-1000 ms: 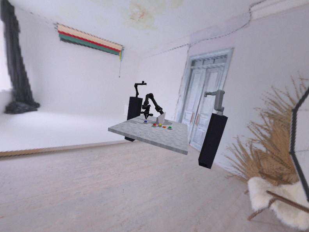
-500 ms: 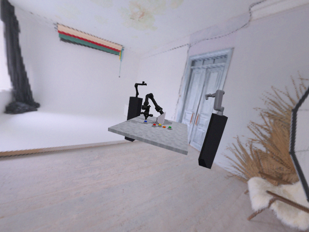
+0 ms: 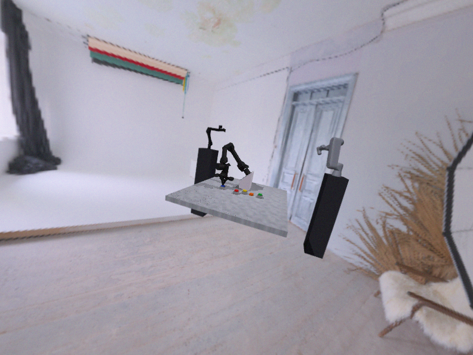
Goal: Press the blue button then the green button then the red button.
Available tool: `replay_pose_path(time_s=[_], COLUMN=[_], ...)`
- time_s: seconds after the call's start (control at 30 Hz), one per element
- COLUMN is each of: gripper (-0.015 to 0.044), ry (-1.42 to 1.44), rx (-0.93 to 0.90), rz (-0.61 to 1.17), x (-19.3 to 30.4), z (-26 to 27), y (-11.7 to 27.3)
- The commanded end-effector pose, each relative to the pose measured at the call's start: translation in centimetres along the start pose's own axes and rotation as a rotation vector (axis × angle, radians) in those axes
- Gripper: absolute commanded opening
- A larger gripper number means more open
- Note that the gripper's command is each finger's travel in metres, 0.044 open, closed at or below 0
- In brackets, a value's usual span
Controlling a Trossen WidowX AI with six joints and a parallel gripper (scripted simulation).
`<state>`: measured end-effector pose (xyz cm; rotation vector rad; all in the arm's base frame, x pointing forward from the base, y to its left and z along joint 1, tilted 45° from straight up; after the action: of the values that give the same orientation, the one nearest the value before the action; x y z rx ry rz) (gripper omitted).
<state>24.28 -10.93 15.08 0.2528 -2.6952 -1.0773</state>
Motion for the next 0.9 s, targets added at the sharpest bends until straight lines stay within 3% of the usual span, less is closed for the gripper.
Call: replay_pose_path(time_s=[0.0, 0.57, 0.7, 0.87], gripper=[0.002, 0.002, 0.002, 0.002], ry=[0.007, 0.007, 0.006, 0.007], rx=[-0.005, -0.005, -0.007, -0.007], rz=[-0.001, -0.001, -0.001, -0.002], x=[0.0, 0.0, 0.0, 0.0], z=[0.1, 0.1, 0.1, 0.1], y=[-0.4, -0.4, 2.7, 2.9])
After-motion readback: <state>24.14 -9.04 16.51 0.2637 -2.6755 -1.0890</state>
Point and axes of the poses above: the point midway between the two fingers, 35 mm back from their tips, its own y axis back along the fingers, its own z axis across the jaws, x = y × z, the point moved 10 cm from there along y, back along the fingers, and after that the axes turned 15 degrees about y, right-handed, at the moved point
